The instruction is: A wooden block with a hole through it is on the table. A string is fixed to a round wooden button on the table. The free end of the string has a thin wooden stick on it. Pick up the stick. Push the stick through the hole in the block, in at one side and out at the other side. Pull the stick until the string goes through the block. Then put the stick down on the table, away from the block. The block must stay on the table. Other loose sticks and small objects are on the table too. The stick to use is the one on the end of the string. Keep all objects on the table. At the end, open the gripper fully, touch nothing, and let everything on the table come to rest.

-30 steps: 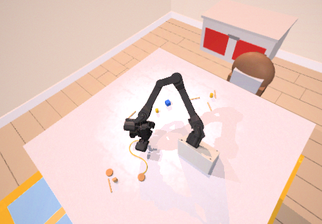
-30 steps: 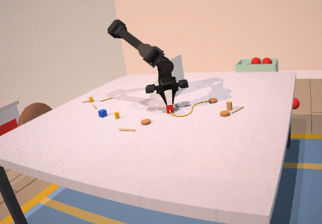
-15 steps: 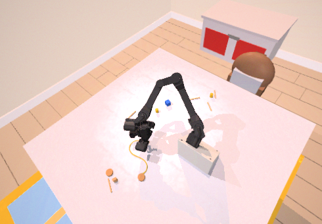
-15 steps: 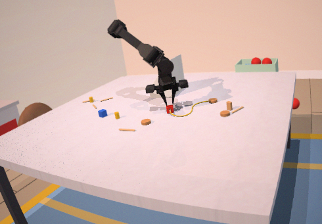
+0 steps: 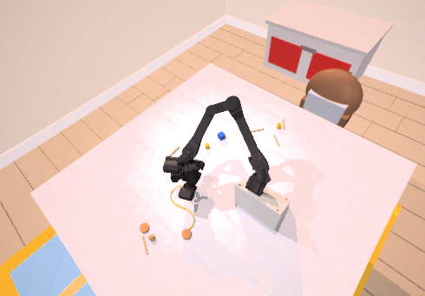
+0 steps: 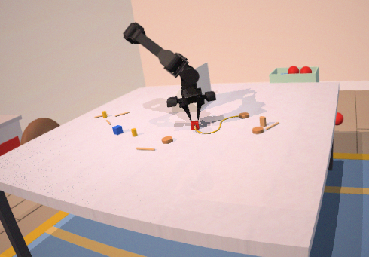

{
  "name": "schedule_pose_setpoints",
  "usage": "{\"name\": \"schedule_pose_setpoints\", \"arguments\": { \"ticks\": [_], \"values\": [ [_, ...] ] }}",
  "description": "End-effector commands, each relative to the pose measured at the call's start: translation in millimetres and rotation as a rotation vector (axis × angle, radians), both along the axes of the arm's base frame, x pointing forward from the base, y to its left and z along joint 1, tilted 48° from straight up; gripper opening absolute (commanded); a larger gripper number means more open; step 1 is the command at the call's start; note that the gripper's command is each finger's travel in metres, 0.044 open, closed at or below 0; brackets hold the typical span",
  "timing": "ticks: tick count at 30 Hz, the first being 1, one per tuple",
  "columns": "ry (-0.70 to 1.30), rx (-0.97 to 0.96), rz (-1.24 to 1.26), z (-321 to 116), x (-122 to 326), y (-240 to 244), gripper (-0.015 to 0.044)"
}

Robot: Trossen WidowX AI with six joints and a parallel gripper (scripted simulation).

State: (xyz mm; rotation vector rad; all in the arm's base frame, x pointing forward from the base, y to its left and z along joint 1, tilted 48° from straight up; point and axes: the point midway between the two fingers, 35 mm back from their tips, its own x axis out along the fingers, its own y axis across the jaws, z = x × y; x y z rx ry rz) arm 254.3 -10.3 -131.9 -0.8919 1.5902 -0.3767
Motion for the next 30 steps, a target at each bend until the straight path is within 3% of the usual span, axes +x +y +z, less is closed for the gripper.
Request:
{"name": "schedule_pose_setpoints", "arguments": {
  "ticks": [1, 20, 30],
  "values": [
    [0.025, -0.019, -0.028, -5, -8, -14, 0.012],
    [0.025, -0.019, -0.028, -5, -8, -14, 0.012],
    [0.0, 0.0, 0.0, 0, 0, 0, 0.0054]
  ]
}}
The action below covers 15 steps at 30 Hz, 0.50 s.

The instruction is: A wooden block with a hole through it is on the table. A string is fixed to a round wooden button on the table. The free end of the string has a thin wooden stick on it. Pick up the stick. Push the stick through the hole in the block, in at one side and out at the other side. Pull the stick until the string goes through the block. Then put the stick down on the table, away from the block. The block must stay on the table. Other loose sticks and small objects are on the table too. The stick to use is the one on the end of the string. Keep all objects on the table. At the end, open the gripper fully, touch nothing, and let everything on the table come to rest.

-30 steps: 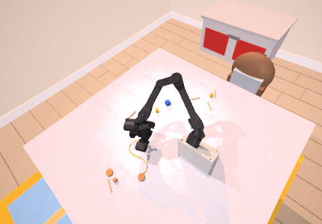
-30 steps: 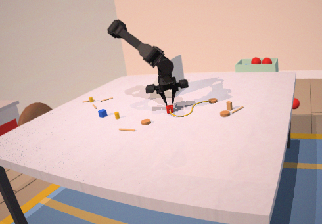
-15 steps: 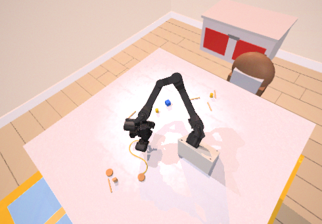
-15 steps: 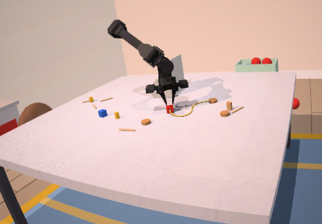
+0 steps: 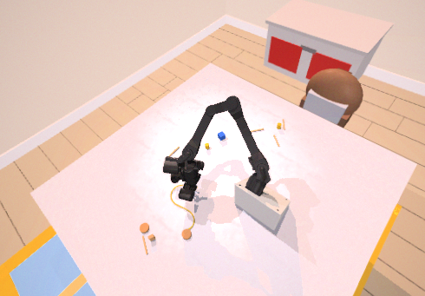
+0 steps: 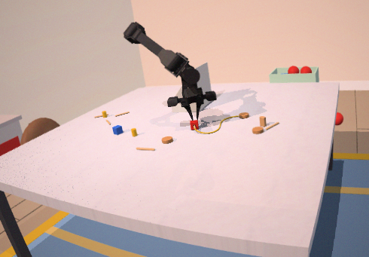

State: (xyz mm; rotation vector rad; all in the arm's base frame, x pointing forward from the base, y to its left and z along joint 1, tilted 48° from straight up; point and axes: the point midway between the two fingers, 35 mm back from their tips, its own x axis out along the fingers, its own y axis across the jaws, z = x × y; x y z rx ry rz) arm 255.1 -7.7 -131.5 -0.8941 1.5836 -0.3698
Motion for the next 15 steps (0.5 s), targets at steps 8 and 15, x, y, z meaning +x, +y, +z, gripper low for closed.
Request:
{"name": "schedule_pose_setpoints", "arguments": {
  "ticks": [8, 15],
  "values": [
    [0.003, -0.003, -0.008, -0.4, -0.8, -2.7, 0.0],
    [0.003, -0.003, -0.008, -0.4, -0.8, -2.7, 0.0]
  ]
}}
